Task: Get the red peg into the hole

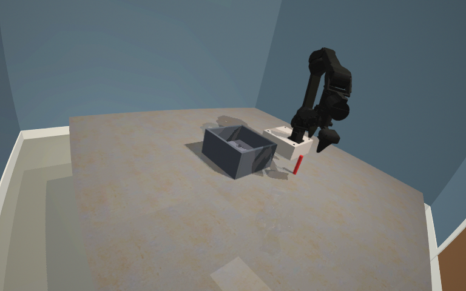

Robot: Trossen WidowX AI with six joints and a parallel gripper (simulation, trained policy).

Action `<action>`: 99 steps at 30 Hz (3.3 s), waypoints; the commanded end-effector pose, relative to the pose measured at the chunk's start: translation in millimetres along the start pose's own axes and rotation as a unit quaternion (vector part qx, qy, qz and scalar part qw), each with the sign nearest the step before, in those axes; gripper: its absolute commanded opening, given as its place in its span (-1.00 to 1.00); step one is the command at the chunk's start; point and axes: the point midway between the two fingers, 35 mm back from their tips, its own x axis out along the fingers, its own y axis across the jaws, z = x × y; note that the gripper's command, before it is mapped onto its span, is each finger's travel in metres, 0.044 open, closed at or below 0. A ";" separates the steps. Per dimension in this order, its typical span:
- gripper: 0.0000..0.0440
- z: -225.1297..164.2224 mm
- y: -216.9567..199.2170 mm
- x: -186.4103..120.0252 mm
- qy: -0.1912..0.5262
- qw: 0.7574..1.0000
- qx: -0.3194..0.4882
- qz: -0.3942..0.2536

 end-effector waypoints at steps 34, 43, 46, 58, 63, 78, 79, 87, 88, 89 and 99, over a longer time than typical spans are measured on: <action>-0.26 37.3 -0.1 125.1 -0.070 0.996 -0.004 -0.052; -1.00 44.1 -2.6 117.2 -0.084 0.994 -0.008 -0.069; -1.00 49.3 -2.4 104.8 -0.097 0.993 -0.007 -0.067; -1.00 74.1 -3.2 47.4 -0.145 0.988 0.008 -0.049; -1.00 88.4 -3.1 22.5 -0.163 0.985 0.029 -0.037; -1.00 150.5 -16.5 -11.3 -0.192 0.975 0.113 -0.014; -1.00 155.3 -17.7 -11.9 -0.193 0.974 0.117 -0.013; -1.00 193.6 -26.6 -10.3 -0.194 0.972 0.136 -0.006; -1.00 198.1 -27.6 -9.5 -0.193 0.972 0.136 -0.005; -1.00 202.6 -28.6 -8.6 -0.192 0.972 0.136 -0.004; -1.00 238.8 -35.6 6.4 -0.176 0.977 0.118 0.009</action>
